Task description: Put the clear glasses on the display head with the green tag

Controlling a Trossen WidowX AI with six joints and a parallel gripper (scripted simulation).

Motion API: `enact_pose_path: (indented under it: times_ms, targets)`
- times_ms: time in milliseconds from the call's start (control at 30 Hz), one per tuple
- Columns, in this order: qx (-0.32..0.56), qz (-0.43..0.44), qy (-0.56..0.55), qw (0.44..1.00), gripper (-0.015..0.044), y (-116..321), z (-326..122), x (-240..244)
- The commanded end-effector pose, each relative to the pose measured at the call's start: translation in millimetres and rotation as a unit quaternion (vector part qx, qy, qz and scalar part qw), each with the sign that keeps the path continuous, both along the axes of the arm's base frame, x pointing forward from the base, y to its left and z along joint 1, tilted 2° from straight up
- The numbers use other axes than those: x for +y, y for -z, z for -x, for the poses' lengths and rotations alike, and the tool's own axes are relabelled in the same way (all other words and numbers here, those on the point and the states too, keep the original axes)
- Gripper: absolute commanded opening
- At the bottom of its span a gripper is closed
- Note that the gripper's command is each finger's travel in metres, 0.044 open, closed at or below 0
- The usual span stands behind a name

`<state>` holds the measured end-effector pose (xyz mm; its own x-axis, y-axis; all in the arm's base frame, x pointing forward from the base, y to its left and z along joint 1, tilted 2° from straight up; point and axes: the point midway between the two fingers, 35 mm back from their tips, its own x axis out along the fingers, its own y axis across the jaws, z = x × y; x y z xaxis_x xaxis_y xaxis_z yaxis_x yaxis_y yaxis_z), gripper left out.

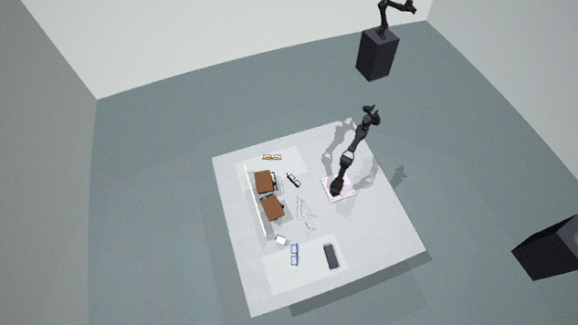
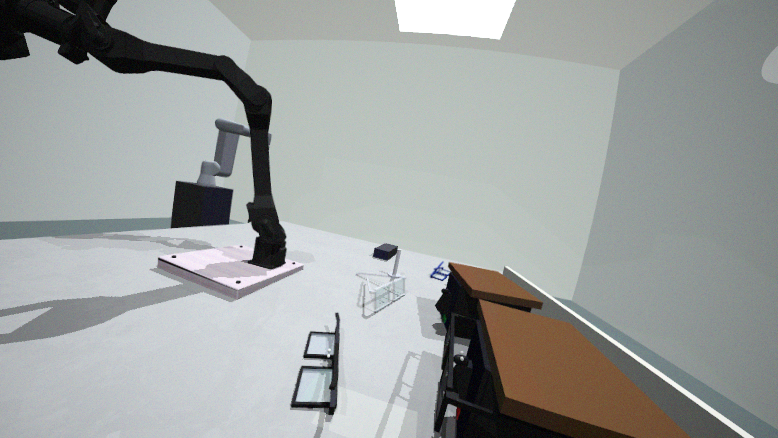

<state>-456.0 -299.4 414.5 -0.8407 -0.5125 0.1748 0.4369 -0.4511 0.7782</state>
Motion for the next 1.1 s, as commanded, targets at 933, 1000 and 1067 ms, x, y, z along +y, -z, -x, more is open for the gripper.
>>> enact_pose_path:
  times_ms: [933, 1000, 1067]
  targets:
    - [-0.326, -0.166, -0.448, 0.816, 0.0200, 142, -481, -202]
    - [-0.339, -0.189, -0.466, 0.795, 0.0200, 151, -516, -195]
    - [-0.353, -0.213, -0.482, 0.773, 0.0200, 161, -549, -185]
